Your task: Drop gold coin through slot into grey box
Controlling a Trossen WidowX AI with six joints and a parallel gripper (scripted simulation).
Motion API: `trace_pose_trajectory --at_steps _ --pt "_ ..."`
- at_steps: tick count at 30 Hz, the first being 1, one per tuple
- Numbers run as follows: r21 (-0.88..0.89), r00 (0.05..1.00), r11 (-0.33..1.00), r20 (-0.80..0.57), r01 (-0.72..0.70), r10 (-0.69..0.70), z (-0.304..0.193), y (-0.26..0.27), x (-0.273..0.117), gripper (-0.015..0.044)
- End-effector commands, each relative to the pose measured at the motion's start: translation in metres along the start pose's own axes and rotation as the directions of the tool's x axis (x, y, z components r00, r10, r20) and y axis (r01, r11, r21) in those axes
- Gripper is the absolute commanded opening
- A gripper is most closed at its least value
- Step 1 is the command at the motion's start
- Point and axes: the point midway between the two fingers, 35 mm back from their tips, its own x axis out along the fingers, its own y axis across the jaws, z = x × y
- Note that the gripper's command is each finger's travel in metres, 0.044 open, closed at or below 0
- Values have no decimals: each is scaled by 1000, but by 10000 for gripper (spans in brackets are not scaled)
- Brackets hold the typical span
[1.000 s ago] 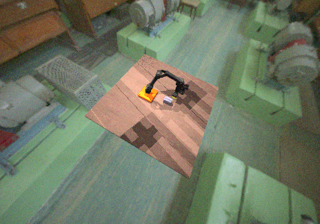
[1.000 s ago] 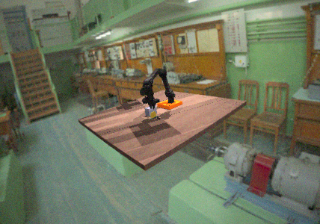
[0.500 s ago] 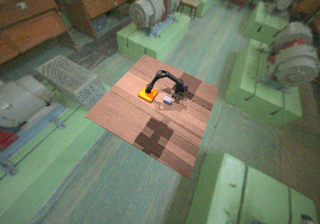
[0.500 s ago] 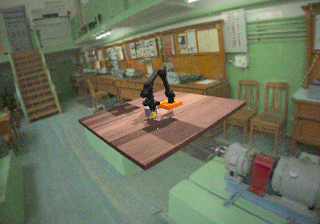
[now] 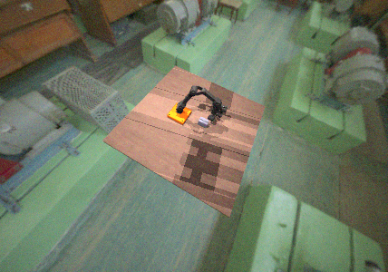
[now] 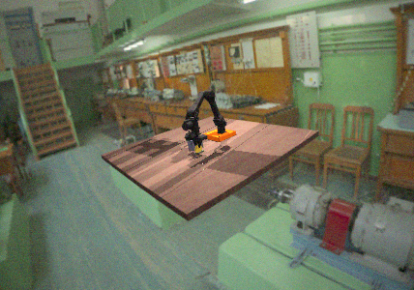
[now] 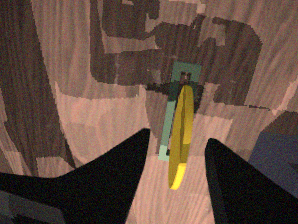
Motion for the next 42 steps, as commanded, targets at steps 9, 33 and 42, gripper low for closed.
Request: trace_pose_trajectory --at_steps 9,33,42 --pt "-4 1000 1000 -6 2 -2 -3 -1 21 161" --pt "-5 1000 1000 -7 2 -2 -4 -1 33 0" --pt "-5 1000 1000 -6 2 -2 -1 0 12 0"
